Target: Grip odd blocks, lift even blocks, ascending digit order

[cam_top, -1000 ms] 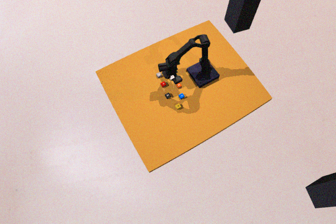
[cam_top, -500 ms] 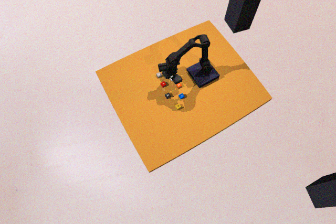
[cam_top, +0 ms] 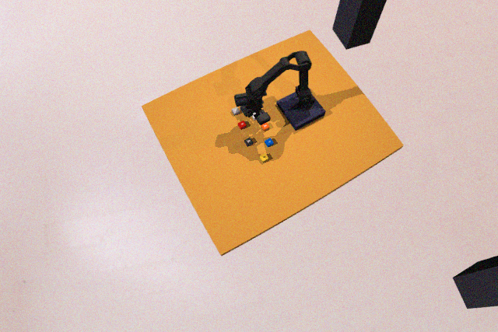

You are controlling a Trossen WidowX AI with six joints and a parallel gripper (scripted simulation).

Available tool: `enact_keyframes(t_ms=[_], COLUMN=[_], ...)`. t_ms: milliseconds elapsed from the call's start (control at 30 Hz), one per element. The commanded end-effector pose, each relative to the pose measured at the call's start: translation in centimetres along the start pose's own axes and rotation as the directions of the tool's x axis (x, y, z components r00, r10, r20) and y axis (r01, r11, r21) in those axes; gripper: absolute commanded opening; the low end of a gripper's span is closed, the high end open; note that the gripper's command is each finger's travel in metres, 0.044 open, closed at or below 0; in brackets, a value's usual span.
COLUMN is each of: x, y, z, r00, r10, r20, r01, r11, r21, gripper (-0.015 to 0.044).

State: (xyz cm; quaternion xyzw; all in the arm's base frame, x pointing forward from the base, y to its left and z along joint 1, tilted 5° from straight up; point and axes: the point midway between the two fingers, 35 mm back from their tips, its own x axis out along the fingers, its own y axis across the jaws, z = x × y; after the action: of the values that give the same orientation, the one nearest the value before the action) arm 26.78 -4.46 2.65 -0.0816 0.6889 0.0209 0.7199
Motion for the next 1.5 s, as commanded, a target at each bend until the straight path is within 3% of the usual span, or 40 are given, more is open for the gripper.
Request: enact_keyframes(t_ms=[0, 633, 1333, 1467], x=[-0.5, -1.4, 0.1, 0.1], y=[0.0, 0.0, 0.0, 0.0], z=[0.0, 0.0, 0.0, 0.0], r00=[1.0, 1.0, 1.0, 1.0], r10=[-0.001, 0.003, 0.003, 0.003], r20=[0.0, 0.003, 0.002, 0.002], r01=[0.001, -0.003, -0.003, -0.003], r11=[1.0, 1.0, 1.0, 1.0], r21=[0.0, -0.002, -0.002, -0.002], gripper=[0.012, 0.012, 0.012, 0.0225])
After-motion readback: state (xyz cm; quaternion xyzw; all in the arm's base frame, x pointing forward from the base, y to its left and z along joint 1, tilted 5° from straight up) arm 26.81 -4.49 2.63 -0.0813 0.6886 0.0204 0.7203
